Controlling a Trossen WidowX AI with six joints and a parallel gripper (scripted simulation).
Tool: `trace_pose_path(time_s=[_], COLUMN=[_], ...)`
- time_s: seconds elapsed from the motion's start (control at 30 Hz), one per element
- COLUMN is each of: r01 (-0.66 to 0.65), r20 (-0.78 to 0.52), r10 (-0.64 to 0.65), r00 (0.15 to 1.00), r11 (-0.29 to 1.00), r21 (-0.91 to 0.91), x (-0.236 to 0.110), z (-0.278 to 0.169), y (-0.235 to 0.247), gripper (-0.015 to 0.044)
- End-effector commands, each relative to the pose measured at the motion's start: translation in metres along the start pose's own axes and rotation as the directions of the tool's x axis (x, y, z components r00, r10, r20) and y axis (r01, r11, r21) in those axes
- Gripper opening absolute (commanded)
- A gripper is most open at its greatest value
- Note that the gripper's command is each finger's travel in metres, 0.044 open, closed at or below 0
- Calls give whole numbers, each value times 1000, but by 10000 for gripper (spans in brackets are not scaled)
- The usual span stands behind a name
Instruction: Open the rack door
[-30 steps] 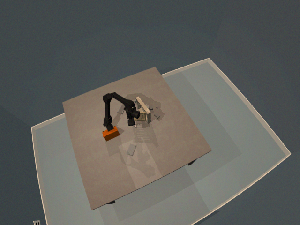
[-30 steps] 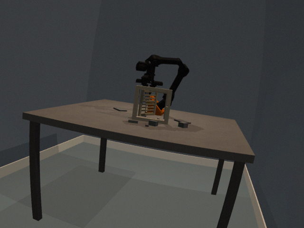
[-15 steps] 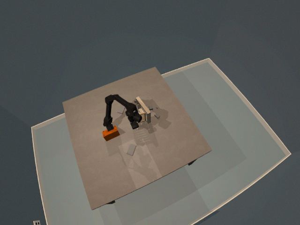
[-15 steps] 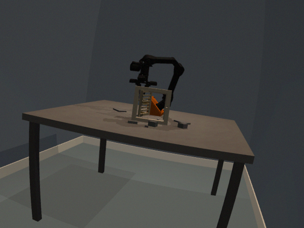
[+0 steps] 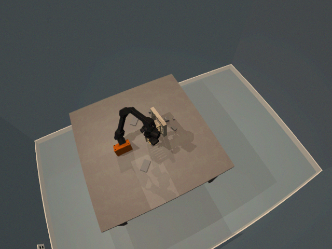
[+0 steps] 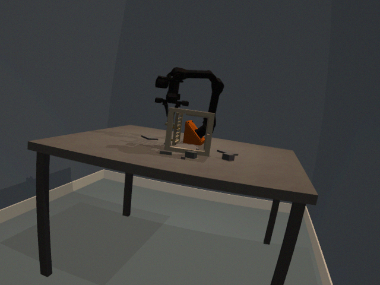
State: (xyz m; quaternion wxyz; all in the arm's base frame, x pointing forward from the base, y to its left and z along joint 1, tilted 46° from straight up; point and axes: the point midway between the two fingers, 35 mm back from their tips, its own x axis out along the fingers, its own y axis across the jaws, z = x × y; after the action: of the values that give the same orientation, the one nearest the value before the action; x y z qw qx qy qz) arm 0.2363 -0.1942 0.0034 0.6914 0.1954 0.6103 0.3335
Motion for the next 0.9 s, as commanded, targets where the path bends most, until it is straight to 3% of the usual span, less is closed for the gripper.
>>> trace_pose_path(time_s=[0.0, 0.4, 0.73, 0.87], r01=[2, 2, 2, 7], r20=[-4, -4, -4, -1], r10=[-2, -2, -2, -7], r00=[1000, 1000, 1000, 1000], r11=[999, 999, 999, 999], r21=[-50, -50, -50, -48], x=[-1, -1, -1, -4], z=[1, 1, 1, 1], y=[-6, -6, -6, -6], gripper=[28, 28, 290, 300])
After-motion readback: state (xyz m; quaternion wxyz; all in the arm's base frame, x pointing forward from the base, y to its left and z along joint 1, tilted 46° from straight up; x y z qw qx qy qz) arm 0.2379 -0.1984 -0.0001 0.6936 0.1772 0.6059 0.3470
